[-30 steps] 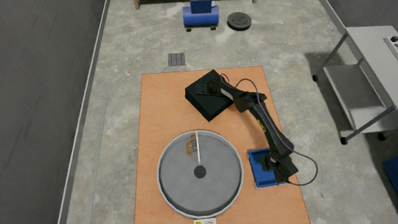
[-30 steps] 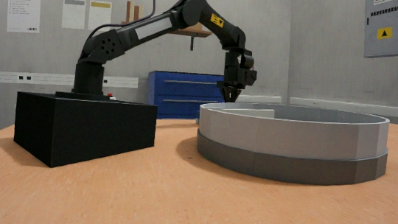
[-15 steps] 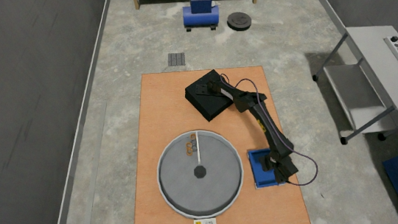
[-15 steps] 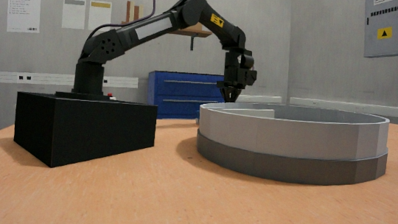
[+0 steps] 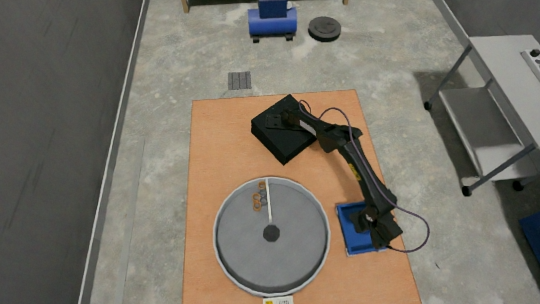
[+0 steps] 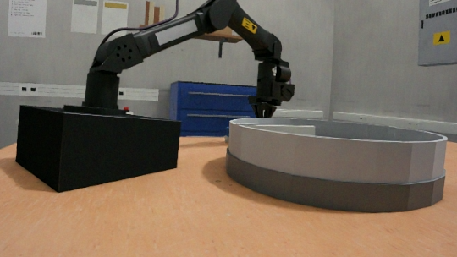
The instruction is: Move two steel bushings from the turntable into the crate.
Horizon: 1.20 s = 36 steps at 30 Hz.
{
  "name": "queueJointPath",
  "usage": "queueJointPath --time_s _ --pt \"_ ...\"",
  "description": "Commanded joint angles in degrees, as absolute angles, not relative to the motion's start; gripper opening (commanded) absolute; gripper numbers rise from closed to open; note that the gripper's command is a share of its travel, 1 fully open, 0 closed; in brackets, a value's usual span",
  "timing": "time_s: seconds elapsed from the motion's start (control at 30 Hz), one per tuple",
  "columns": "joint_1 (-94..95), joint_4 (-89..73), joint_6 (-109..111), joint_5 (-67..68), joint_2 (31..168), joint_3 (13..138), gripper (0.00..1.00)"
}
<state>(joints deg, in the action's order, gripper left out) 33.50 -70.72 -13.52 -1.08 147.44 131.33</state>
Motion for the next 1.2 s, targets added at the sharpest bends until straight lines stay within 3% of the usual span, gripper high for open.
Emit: queueJointPath --time_s 0.0,1.17 --pt "33.9 -68.9 -13.9 -0.3 145.6 130.3 0.00" --pt "34.2 -64.7 -14.0 -0.3 147.9 127.3 0.00"
